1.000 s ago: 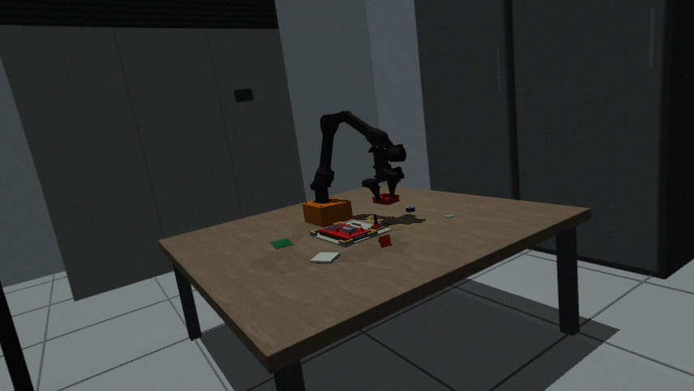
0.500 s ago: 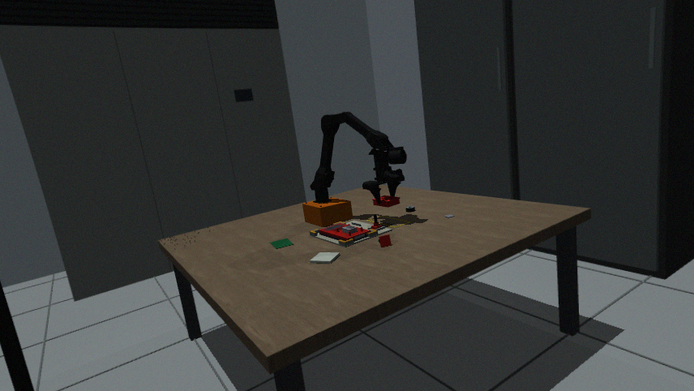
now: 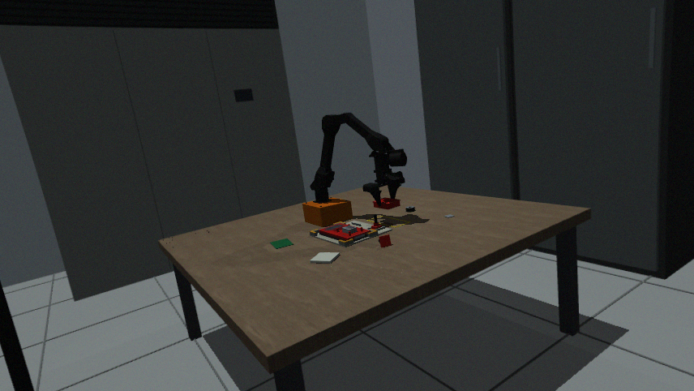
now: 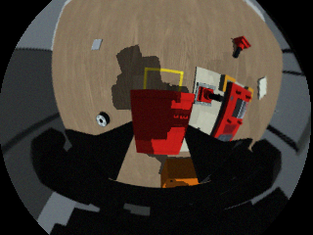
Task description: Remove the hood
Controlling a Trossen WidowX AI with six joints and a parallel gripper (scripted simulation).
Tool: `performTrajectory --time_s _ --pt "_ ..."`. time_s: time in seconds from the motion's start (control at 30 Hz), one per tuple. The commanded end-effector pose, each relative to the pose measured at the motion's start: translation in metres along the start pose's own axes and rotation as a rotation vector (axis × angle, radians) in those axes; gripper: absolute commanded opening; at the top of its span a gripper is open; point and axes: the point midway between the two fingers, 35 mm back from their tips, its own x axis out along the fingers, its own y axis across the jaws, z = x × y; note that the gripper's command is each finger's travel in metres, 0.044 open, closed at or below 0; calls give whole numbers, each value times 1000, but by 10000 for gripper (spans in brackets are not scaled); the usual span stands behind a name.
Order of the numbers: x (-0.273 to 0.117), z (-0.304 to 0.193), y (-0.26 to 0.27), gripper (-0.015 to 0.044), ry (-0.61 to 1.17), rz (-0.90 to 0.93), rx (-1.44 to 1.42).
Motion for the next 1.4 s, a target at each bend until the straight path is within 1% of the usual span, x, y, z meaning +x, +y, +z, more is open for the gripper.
performTrajectory --time_s 0.0,1.37 --pt "3 0 -1 0 -2 -4 4" --pt "29 0 -1 0 -2 -4 4"
